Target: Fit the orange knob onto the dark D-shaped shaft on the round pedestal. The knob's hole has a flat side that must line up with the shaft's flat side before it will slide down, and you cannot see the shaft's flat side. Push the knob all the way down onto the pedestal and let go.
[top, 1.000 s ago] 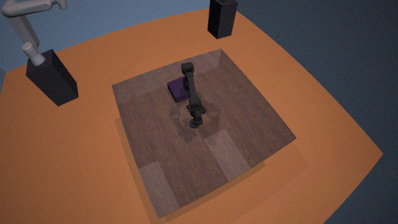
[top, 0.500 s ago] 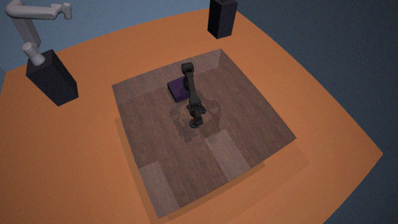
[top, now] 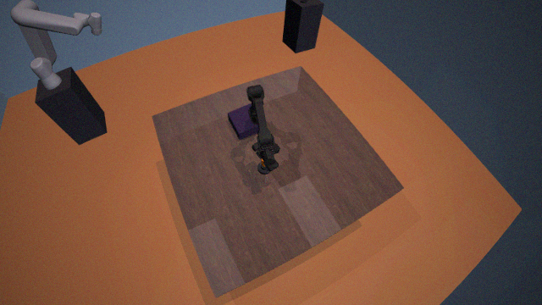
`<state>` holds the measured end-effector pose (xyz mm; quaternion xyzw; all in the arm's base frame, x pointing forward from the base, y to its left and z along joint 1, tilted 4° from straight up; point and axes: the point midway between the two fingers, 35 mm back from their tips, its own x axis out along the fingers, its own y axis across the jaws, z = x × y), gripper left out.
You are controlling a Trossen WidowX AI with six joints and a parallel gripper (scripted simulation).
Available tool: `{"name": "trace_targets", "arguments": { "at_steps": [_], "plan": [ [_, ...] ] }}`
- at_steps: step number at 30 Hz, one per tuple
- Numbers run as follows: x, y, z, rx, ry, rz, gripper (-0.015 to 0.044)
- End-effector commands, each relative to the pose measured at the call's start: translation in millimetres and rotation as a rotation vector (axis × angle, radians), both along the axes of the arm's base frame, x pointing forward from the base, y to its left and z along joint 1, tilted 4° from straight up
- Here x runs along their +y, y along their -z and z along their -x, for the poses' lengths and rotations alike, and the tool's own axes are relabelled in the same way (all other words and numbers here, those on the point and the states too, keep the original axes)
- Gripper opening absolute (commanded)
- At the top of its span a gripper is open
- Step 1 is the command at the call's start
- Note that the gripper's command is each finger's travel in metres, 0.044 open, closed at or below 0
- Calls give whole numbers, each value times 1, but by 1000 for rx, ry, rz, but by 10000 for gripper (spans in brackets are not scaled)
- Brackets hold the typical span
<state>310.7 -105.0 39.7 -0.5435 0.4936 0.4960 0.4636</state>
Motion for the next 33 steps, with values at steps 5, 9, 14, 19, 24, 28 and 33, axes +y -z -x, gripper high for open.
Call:
{"name": "trace_targets", "arguments": {
  "at_steps": [5,9,14,19,24,28,33],
  "plan": [
    [0,1,-1,-3,-27,2,0],
    [0,2,0,-3,-27,2,0],
    [0,3,2,-3,-27,2,0],
    [0,4,1,-3,-27,2,0],
    [0,5,1,-2,-38,2,0],
    [0,5,1,-2,-38,2,0],
    [0,5,1,-2,-38,2,0]
  ]
}}
